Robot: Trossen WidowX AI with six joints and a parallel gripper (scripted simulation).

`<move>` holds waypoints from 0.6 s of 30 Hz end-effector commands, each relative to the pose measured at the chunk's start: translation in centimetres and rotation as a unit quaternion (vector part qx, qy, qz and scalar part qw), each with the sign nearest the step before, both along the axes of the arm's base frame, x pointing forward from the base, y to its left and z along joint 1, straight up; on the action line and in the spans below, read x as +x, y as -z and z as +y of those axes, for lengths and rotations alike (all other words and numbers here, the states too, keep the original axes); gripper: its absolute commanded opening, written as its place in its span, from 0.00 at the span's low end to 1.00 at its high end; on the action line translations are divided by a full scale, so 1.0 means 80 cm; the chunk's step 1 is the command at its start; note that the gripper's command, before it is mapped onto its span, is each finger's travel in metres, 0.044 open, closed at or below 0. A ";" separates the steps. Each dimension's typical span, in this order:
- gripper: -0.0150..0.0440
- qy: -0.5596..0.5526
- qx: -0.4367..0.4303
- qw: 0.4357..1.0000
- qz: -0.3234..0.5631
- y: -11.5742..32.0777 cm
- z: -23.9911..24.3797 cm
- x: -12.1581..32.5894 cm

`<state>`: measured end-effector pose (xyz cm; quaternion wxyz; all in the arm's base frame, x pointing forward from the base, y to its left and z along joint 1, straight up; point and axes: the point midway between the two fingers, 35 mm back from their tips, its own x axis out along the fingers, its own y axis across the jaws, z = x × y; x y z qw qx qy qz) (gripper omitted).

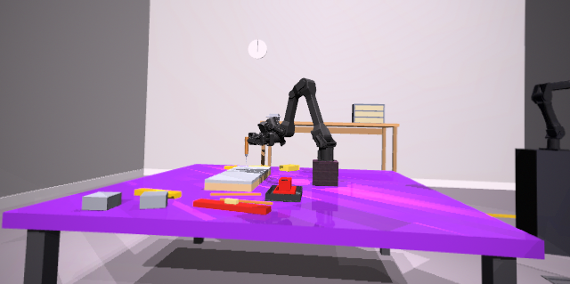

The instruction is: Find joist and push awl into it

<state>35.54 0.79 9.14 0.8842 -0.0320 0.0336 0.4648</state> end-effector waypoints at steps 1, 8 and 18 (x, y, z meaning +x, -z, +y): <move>0.25 -0.003 0.000 1.000 -0.002 0.003 0.001 -0.001; 0.25 -0.003 0.000 1.000 -0.002 0.008 0.001 -0.001; 0.25 -0.003 0.000 1.000 -0.002 0.015 0.001 -0.002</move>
